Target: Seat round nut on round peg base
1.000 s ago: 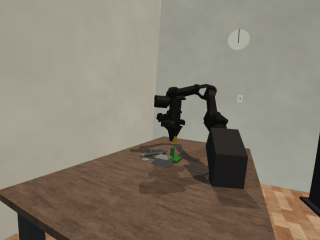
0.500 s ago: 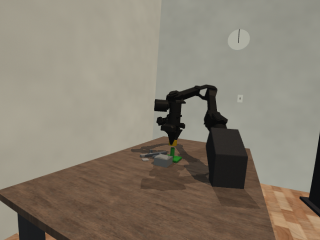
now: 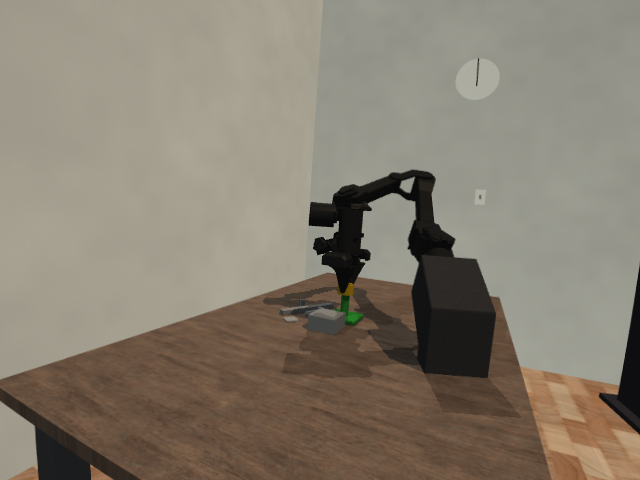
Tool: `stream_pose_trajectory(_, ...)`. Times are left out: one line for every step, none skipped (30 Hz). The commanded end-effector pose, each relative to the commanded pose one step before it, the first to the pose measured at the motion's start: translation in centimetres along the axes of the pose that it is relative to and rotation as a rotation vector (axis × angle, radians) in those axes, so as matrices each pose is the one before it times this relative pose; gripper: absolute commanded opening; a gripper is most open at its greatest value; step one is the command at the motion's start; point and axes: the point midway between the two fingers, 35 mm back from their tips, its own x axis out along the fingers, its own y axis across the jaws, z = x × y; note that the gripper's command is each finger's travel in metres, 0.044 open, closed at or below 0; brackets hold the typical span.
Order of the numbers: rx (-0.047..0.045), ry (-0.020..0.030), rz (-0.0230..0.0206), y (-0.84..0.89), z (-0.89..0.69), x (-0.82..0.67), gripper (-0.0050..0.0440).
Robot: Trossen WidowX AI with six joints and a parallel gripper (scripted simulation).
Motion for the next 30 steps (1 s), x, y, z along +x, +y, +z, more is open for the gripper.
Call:
stream_pose_trajectory(0.00222,-0.00731,-0.00131,-0.102,0.127,-0.054,-0.0050)
stream_pose_trajectory(0.00000,0.00000,0.00000,0.000,0.000,0.000,-0.0050)
stream_pose_trajectory(0.00000,0.00000,0.00000,0.000,0.000,0.000,-0.0050)
stream_pose_trajectory(0.00000,0.00000,0.00000,0.000,0.000,0.000,-0.0050)
stream_pose_trajectory(0.00000,0.00000,0.00000,0.000,0.000,0.000,-0.0050)
stream_pose_trajectory(0.00000,0.00000,0.00000,0.000,0.000,0.000,-0.0050)
stream_pose_trajectory(0.00000,0.00000,0.00000,0.000,0.000,0.000,-0.0050)
stream_pose_trajectory(0.00000,0.00000,0.00000,0.000,0.000,0.000,-0.0050)
stream_pose_trajectory(0.00000,0.00000,0.00000,0.000,0.000,0.000,-0.0050)
stream_pose_trajectory(0.00000,0.00000,0.00000,0.000,0.000,0.000,-0.0050)
stream_pose_trajectory(0.00000,0.00000,0.00000,0.000,0.000,0.000,-0.0050)
stream_pose_trajectory(0.00000,0.00000,0.00000,0.000,0.000,0.000,-0.0050)
stream_pose_trajectory(0.00000,0.00000,0.00000,0.000,0.000,0.000,-0.0050)
stream_pose_trajectory(0.00000,0.00000,0.00000,0.000,0.000,0.000,-0.0050)
stream_pose_trajectory(0.00000,0.00000,0.00000,0.000,0.000,0.000,-0.0050)
stream_pose_trajectory(0.00000,0.00000,0.00000,-0.001,0.000,0.005,-0.0050)
stream_pose_trajectory(0.00000,0.00000,0.00000,-0.002,0.001,0.009,-0.0050)
stream_pose_trajectory(0.00000,0.00000,-0.00001,-0.003,0.001,0.014,-0.0050)
stream_pose_trajectory(0.00000,0.00000,-0.00001,-0.005,0.001,0.019,-0.0050)
stream_pose_trajectory(0.00000,0.00001,-0.00001,-0.006,0.002,0.024,-0.0050)
stream_pose_trajectory(0.00000,0.00001,-0.00002,-0.007,0.002,0.026,-0.0050)
stream_pose_trajectory(0.00000,0.00000,0.00000,0.000,0.000,0.000,-0.0050)
stream_pose_trajectory(0.00000,0.00000,0.00000,0.000,0.000,0.000,-0.0050)
stream_pose_trajectory(0.00000,0.00001,-0.00002,-0.007,0.002,0.028,-0.0050)
stream_pose_trajectory(0.00000,0.00000,-0.00002,-0.007,0.002,0.029,-0.0050)
stream_pose_trajectory(0.00000,0.00000,-0.00003,-0.008,0.002,0.029,-0.0050)
stream_pose_trajectory(0.00000,0.00000,-0.00003,-0.008,0.002,0.029,-0.0050)
stream_pose_trajectory(0.00000,0.00000,-0.00003,-0.008,0.002,0.029,-0.0050)
stream_pose_trajectory(0.00000,0.00000,-0.00004,-0.008,0.002,0.029,-0.0050)
stream_pose_trajectory(0.00000,0.00000,-0.00003,-0.006,0.002,0.023,-0.0050)
